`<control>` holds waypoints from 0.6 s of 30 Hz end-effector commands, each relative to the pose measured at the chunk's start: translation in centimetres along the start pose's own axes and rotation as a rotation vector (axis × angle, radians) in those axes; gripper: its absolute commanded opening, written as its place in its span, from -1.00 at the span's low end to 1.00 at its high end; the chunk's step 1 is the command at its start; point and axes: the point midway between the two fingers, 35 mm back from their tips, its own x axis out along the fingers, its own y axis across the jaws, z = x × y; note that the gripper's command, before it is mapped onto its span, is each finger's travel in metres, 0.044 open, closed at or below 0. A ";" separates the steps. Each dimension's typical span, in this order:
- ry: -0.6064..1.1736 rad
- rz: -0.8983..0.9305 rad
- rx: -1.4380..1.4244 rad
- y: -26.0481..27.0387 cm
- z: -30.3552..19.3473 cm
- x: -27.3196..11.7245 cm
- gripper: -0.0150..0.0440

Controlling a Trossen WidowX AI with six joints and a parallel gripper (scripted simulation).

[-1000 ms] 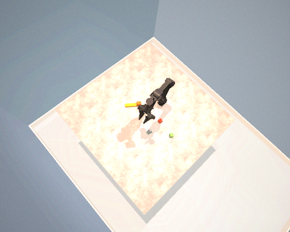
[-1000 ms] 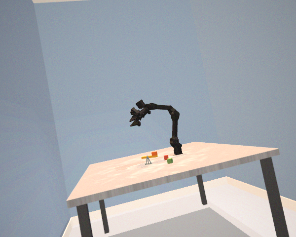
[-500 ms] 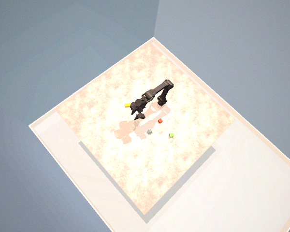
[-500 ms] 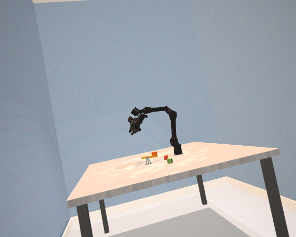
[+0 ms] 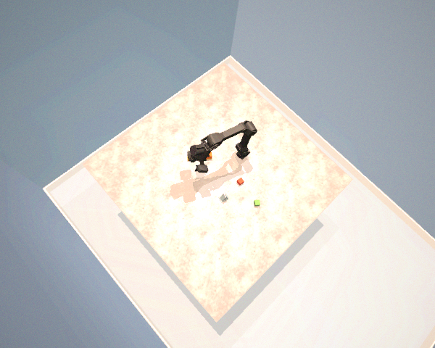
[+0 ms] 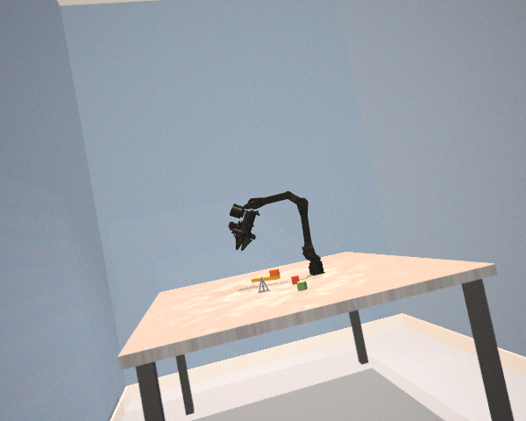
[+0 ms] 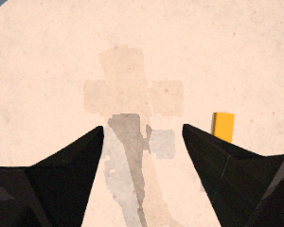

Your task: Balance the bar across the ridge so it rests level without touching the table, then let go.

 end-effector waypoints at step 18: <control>0.393 -0.213 0.070 -12.8 -5.4 2.9 0.58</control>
